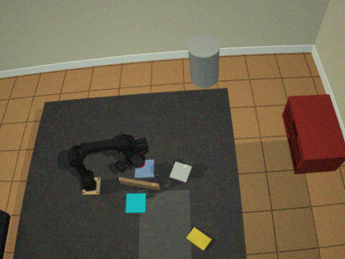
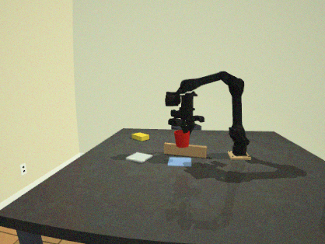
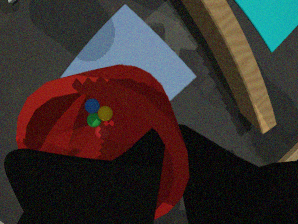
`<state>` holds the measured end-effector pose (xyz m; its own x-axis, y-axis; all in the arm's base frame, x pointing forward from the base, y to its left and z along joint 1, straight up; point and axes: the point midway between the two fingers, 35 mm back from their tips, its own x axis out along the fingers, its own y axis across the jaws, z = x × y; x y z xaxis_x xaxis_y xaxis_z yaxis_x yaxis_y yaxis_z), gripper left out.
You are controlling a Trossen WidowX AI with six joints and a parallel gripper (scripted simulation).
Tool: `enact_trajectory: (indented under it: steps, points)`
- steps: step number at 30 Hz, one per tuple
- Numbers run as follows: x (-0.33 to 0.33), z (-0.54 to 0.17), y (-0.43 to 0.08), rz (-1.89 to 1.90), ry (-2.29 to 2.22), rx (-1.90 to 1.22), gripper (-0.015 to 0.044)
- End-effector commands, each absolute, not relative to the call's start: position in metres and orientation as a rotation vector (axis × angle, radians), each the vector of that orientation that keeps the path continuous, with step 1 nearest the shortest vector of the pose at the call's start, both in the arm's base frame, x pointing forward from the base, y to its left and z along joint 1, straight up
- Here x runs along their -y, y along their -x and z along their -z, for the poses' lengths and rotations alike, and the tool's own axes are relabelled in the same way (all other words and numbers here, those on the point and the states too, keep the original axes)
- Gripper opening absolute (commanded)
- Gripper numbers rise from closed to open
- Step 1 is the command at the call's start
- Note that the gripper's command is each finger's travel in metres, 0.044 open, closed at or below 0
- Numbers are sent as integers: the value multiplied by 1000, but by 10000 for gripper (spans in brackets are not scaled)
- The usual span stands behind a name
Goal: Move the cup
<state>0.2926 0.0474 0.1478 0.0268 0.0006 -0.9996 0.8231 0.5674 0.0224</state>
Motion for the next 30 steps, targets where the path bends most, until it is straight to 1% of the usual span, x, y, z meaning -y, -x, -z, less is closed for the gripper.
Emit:
enact_trajectory:
  steps: [1, 19, 30]
  points:
    - [-47, -150, -292, 738, -767, -1409, 0]
    - [-46, -148, -292, 741, -763, -1411, 0]
    - [-25, -149, -286, 741, -763, -1409, 0]
